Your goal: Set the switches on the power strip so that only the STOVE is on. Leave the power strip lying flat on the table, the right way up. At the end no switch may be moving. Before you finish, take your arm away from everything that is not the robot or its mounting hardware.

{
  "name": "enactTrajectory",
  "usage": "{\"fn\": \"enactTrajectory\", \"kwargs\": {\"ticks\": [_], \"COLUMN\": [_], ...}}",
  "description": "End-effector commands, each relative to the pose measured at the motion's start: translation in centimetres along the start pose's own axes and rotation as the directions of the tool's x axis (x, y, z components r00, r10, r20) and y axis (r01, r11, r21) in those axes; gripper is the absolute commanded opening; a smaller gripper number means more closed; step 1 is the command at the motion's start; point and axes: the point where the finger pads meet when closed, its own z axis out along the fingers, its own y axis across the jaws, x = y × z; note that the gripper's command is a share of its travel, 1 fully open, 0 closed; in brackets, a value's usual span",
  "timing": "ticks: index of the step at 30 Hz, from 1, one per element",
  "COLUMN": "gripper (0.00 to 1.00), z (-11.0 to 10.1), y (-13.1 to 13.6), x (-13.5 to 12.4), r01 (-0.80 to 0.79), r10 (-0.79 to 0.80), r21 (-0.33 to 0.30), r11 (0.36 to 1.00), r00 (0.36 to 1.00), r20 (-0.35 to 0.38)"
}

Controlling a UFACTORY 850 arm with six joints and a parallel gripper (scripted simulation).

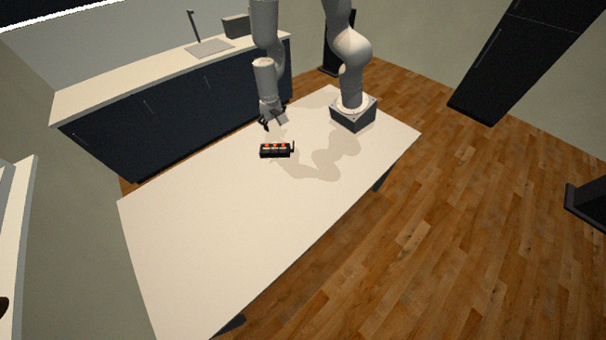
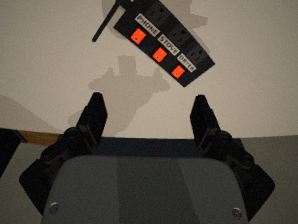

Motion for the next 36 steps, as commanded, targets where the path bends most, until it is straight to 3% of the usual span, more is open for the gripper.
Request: {"fn": "enactTrajectory", "kwargs": {"ticks": [1,18,26,36], "gripper": [1.0,1.0,1.0,1.0], "z": [0.0,0.4,1.5,3.1], "y": [0.1,0.0,-0.2,-0.6], "x": [0.0,0.3,1.1,1.9], "r01": [0.0,0.052,0.201,0.412], "r10": [0.0,-0.052,-0.202,-0.412], "r21": [-0.001,-0.003,-0.015,-0.03], "r11": [1.0,0.999,0.979,0.911], "r00": [1.0,0.999,0.979,0.911], "r20": [0.001,-0.008,-0.024,-0.025]}}
